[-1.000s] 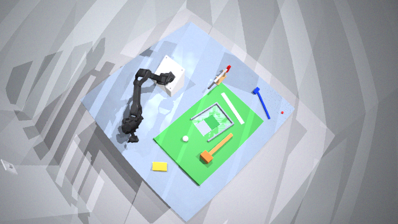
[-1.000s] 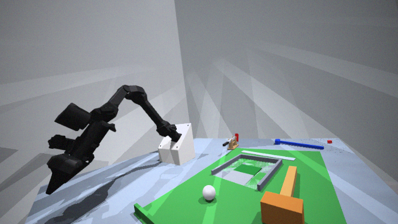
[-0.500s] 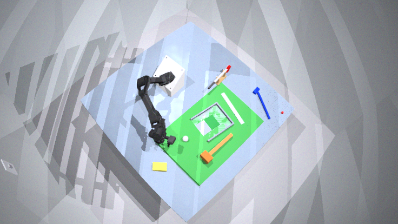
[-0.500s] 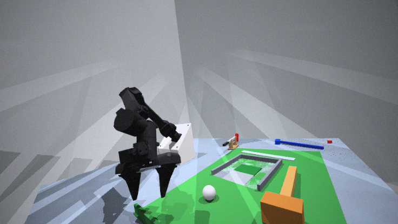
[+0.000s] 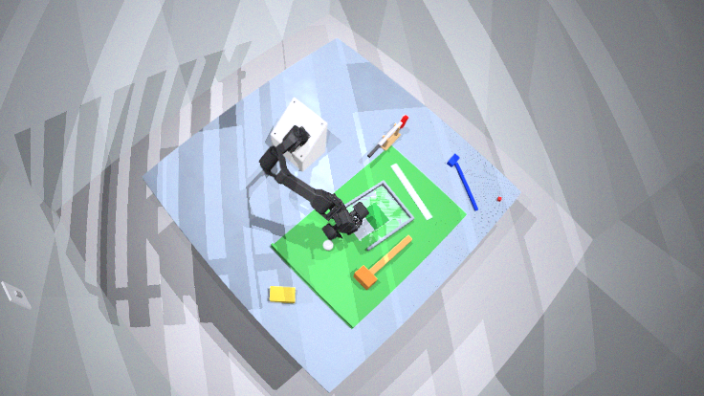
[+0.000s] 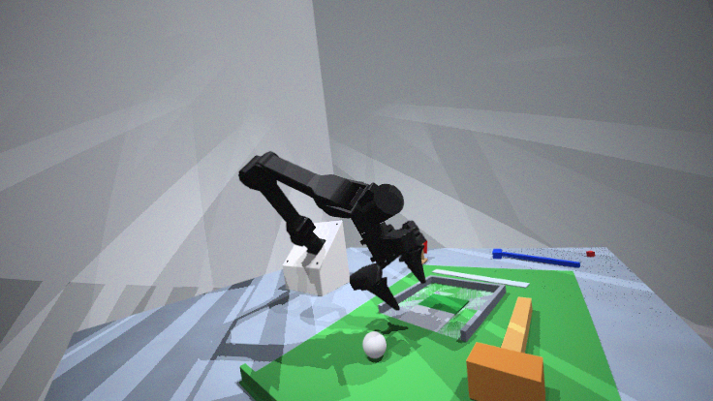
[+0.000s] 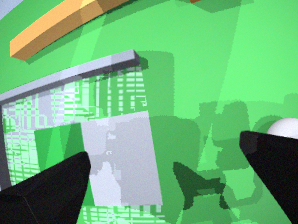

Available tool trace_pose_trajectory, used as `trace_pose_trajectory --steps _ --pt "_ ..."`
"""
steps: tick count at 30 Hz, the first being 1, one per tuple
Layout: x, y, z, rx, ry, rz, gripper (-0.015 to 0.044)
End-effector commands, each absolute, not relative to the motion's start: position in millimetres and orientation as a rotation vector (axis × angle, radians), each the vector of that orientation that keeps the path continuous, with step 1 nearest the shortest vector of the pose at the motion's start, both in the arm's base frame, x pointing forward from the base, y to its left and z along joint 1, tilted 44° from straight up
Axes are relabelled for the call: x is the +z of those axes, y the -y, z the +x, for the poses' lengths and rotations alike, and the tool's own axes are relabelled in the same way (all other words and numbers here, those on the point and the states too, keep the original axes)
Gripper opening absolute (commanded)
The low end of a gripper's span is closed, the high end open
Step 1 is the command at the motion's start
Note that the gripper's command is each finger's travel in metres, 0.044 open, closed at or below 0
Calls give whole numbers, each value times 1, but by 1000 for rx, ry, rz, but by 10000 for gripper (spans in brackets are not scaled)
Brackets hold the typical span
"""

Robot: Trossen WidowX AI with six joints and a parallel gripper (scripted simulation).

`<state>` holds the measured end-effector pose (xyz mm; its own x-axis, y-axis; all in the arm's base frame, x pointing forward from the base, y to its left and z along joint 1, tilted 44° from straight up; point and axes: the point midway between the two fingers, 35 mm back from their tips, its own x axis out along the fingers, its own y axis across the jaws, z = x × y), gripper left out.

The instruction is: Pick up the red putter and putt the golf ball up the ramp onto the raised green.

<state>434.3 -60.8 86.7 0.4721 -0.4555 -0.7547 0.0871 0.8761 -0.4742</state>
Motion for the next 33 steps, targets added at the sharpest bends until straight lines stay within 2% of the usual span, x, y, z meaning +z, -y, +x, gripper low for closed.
trace_pose_trajectory --steps 1,10,21,33 --pt "41 6 424 -141 -1148 -575 440" --pt "-58 -105 363 342 -1333 -1074 440" --pt "-148 -178 224 1057 -1422 -1741 440" --pt "-166 -162 222 1068 -1423 -1752 440"
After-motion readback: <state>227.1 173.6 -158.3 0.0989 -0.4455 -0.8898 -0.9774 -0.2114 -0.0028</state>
